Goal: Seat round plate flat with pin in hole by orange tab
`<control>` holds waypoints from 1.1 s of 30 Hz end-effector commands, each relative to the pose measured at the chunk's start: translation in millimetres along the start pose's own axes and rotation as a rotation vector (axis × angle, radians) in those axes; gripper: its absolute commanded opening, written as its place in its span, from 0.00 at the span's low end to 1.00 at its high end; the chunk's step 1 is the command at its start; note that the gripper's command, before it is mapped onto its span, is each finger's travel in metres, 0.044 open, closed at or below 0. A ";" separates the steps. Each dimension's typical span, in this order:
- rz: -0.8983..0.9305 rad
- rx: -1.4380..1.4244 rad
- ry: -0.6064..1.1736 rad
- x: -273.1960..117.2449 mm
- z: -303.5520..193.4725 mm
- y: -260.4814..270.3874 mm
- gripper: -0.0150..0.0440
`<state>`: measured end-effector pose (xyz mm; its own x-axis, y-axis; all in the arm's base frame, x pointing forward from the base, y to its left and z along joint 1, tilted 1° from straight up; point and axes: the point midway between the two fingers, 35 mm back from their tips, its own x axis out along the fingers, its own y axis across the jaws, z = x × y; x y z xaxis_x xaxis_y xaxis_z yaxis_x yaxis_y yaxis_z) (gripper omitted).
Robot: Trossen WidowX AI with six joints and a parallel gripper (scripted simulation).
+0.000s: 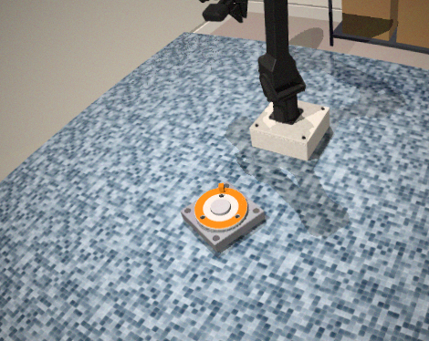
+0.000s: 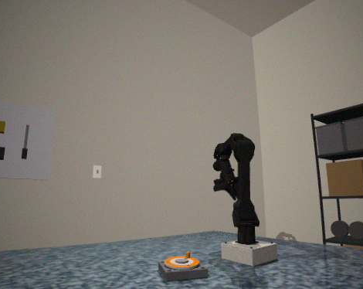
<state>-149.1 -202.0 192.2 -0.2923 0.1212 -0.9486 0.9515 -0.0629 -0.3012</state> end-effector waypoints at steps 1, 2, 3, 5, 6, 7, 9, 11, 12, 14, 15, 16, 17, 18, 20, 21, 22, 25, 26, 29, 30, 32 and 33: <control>0.012 -0.171 -0.068 -6.3 20.1 47.4 0.25; 0.012 -0.175 -0.071 -6.5 20.9 49.3 0.25; 0.014 -0.185 -0.080 -7.0 23.0 55.2 0.25; 0.022 -0.224 -0.111 -9.1 29.7 77.3 0.25; 0.027 -0.251 -0.127 -10.4 32.7 90.1 0.25; 0.033 -0.283 -0.143 -11.8 35.1 103.3 0.25; 0.044 -0.364 -0.172 -14.8 38.2 131.1 0.25; 0.042 -0.403 -0.179 -15.6 37.7 139.6 0.25; 0.040 -0.452 -0.188 -16.4 36.6 150.0 0.25; 0.034 -0.570 -0.210 -18.3 32.4 175.1 0.25; 0.040 -0.609 -0.223 -19.5 30.4 188.9 0.25; 0.046 -0.648 -0.235 -20.6 27.8 202.6 0.25; 0.053 -0.687 -0.247 -21.5 24.4 216.1 0.25; 0.053 -0.693 -0.249 -21.6 23.8 218.1 0.25; 0.056 -0.741 -0.264 -22.3 18.4 234.2 0.25; 0.058 -0.778 -0.275 -22.7 13.6 246.4 0.25; 0.060 -0.815 -0.286 -22.9 8.1 258.4 0.25; 0.067 -0.928 -0.316 -22.7 -11.9 292.5 0.25; 0.069 -0.934 -0.318 -22.7 -13.2 294.4 0.25; 0.089 -1.029 -0.334 -22.1 -34.2 320.6 0.25; 0.097 -1.070 -0.340 -21.6 -44.1 331.0 0.25; 0.113 -1.152 -0.349 -19.8 -65.8 350.1 0.25; 0.121 -1.193 -0.353 -18.5 -77.3 358.8 0.25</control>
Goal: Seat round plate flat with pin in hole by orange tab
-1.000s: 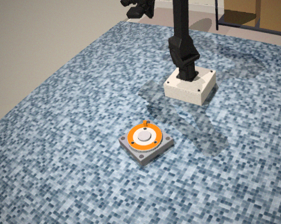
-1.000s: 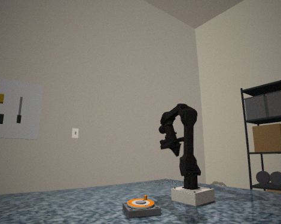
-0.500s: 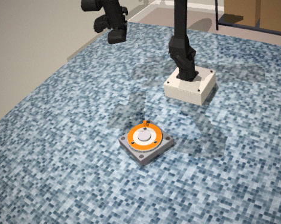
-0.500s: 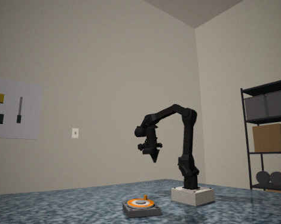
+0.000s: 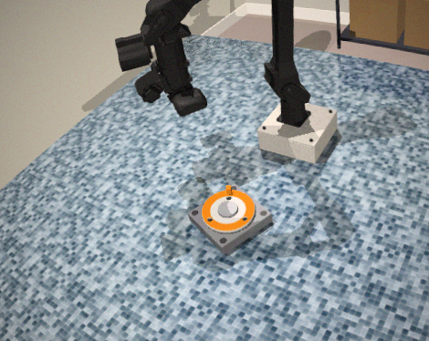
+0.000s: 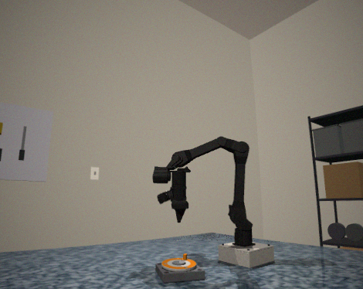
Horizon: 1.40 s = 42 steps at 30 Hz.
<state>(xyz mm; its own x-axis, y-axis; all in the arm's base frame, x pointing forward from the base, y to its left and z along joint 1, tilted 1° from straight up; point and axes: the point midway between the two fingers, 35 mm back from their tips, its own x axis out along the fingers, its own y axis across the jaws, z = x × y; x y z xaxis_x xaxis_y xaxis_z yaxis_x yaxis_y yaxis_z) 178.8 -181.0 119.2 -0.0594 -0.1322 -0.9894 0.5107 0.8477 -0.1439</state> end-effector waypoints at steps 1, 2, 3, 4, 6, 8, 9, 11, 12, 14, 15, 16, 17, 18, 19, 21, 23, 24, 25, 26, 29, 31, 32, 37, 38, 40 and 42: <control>0.038 -0.119 -0.015 4.3 6.9 43.4 0.25; 0.044 -0.141 -0.022 4.6 7.8 50.5 0.25; 0.055 -0.178 -0.032 4.9 8.9 62.4 0.25; 0.068 -0.222 -0.042 5.4 9.3 76.9 0.25; 0.094 -0.310 -0.059 6.3 7.6 106.1 0.25; 0.119 -0.393 -0.063 7.5 1.8 134.9 0.25; 0.121 -0.398 -0.063 7.6 1.2 137.0 0.25; 0.134 -0.445 -0.062 8.4 -3.9 153.3 0.25; 0.145 -0.482 -0.060 9.1 -8.8 166.1 0.25; 0.163 -0.548 -0.055 10.3 -19.2 188.2 0.25; 0.168 -0.566 -0.053 10.7 -22.3 193.8 0.25; 0.170 -0.572 -0.053 10.8 -23.3 195.7 0.25; 0.170 -0.572 -0.053 10.6 -24.3 196.7 0.25; 0.170 -0.572 -0.053 10.4 -25.3 197.7 0.25; 0.170 -0.572 -0.053 10.4 -25.3 197.7 0.25; 0.170 -0.572 -0.053 11.3 -25.2 197.9 0.25; 0.170 -0.572 -0.053 17.3 -24.8 199.3 0.25; 0.170 -0.572 -0.053 22.5 -24.6 200.4 0.25; 0.170 -0.572 -0.053 27.9 -24.4 201.5 0.25; 0.170 -0.572 -0.053 33.5 -24.4 202.6 0.25; 0.170 -0.572 -0.053 49.9 -25.3 205.6 0.25; 0.170 -0.572 -0.052 56.9 -26.4 207.2 0.25; 0.170 -0.572 -0.052 57.7 -26.6 207.4 0.25; 0.170 -0.572 -0.053 57.9 -25.3 206.5 0.25; 0.170 -0.572 -0.053 58.0 -24.6 205.8 0.25; 0.170 -0.572 -0.053 58.3 -22.8 204.0 0.25; 0.169 -0.572 -0.053 58.7 -20.9 202.0 0.25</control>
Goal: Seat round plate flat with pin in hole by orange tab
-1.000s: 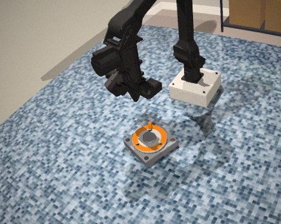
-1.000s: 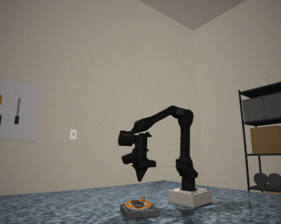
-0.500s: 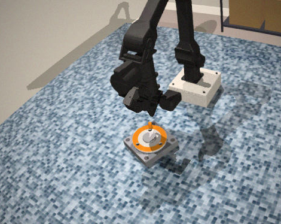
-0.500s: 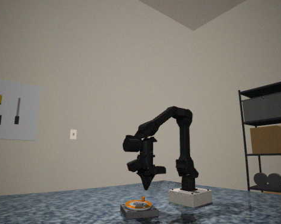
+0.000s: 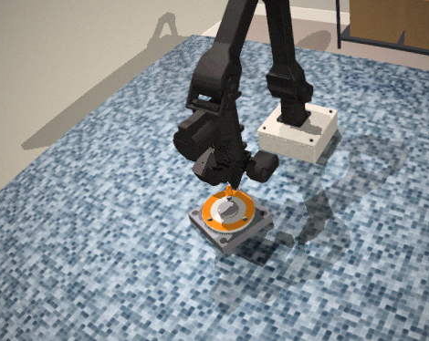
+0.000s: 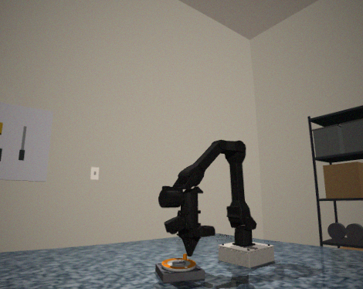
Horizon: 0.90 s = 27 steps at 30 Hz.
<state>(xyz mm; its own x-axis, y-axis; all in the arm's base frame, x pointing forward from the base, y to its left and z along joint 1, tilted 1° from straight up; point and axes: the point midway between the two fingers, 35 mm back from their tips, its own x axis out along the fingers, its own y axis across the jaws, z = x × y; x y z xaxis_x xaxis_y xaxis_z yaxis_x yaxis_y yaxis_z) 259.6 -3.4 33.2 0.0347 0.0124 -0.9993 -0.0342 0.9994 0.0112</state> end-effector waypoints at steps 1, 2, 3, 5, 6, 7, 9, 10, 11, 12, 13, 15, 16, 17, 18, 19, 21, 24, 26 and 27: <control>0.003 0.000 0.002 1.5 1.1 -4.8 0.25; 0.003 0.000 0.002 1.5 1.5 -6.3 0.25; 0.003 0.000 0.002 1.6 2.0 -7.6 0.25; 0.003 0.000 0.002 1.9 3.1 -10.4 0.25; 0.003 0.000 0.002 2.0 3.8 -12.0 0.25; 0.003 0.000 0.002 2.0 4.5 -13.4 0.25; 0.002 0.000 0.001 2.1 6.0 -16.2 0.25; 0.002 0.000 0.001 2.0 6.7 -17.4 0.25; 0.002 0.000 0.001 1.9 7.5 -18.7 0.25; 0.002 0.000 0.001 1.7 8.4 -19.9 0.25; 0.002 0.000 0.001 1.7 9.2 -21.2 0.25; 0.001 0.000 0.001 1.4 11.1 -23.8 0.25; 0.001 0.000 0.001 1.3 11.5 -24.5 0.25; 0.001 0.000 0.001 1.2 12.0 -25.0 0.25; 0.001 0.000 0.001 1.1 12.5 -25.6 0.25; 0.001 0.000 0.001 1.1 13.0 -26.0 0.25; 0.001 0.000 0.001 1.0 13.9 -26.9 0.25; 0.001 0.000 0.001 0.8 15.4 -28.2 0.25; 0.001 0.000 0.001 0.7 16.5 -29.1 0.25; 0.001 0.000 0.000 0.7 17.0 -29.5 0.25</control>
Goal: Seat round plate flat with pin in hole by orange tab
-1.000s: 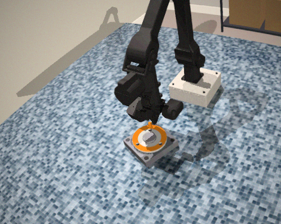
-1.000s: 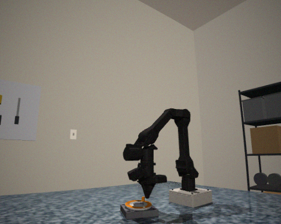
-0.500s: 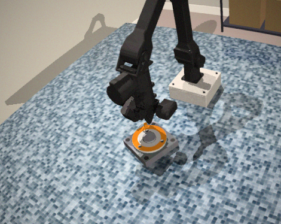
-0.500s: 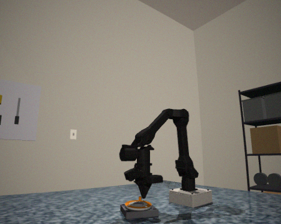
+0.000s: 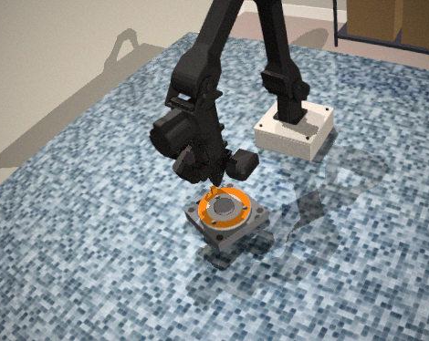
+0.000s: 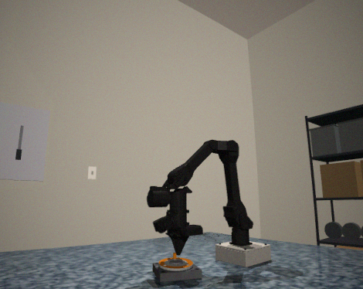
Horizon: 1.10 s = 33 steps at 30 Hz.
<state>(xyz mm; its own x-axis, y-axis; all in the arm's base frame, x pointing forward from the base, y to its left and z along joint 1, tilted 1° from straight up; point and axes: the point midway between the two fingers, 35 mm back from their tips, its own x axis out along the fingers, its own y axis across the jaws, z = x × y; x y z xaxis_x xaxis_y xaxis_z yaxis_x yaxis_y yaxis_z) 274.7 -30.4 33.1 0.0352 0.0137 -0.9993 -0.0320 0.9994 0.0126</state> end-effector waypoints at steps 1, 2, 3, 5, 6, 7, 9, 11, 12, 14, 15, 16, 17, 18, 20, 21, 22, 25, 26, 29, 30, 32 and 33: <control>0.000 -0.002 0.001 0.4 3.2 -2.4 0.25; 0.000 -0.002 0.001 0.4 3.8 -2.8 0.25; 0.000 -0.002 0.001 0.4 4.3 -3.2 0.25; -0.001 -0.002 0.001 0.7 5.4 -4.1 0.25; -0.001 -0.002 0.001 0.8 5.9 -4.5 0.25; -0.001 -0.002 0.001 0.9 6.4 -5.0 0.25; -0.001 -0.002 0.001 0.1 7.1 -5.4 0.25; -0.001 -0.002 0.001 -6.2 7.4 -5.3 0.25; -0.001 -0.002 0.001 -11.3 7.6 -5.2 0.25; -0.001 -0.002 0.001 -22.3 7.4 -5.1 0.25; -0.001 -0.002 0.001 -28.0 6.9 -5.0 0.25; -0.001 -0.002 0.001 -33.9 6.2 -4.8 0.25; -0.001 -0.002 0.001 -39.4 5.4 -4.6 0.25; -0.001 -0.002 0.001 -43.8 4.6 -4.4 0.25; -0.001 -0.002 0.001 -47.3 3.9 -4.3 0.25; -0.001 -0.002 0.001 -47.3 4.2 -4.3 0.25; 0.000 0.001 0.004 -38.7 5.1 -4.4 0.25; 0.000 0.001 0.004 -38.7 5.1 -4.4 0.25; 0.000 0.001 0.004 -38.7 5.1 -4.4 0.25; 0.000 0.001 0.004 -38.7 5.1 -4.4 0.25; 0.000 0.001 0.004 -38.7 5.1 -4.4 0.25; 0.000 0.001 0.004 -38.7 5.1 -4.4 0.25; 0.000 0.001 0.004 -38.7 5.1 -4.4 0.25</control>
<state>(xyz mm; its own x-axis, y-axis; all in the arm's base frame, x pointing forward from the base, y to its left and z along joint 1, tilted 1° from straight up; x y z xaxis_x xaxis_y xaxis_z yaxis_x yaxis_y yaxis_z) 278.5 -35.1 72.3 0.0314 0.0139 -0.9994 -0.0309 0.9994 0.0129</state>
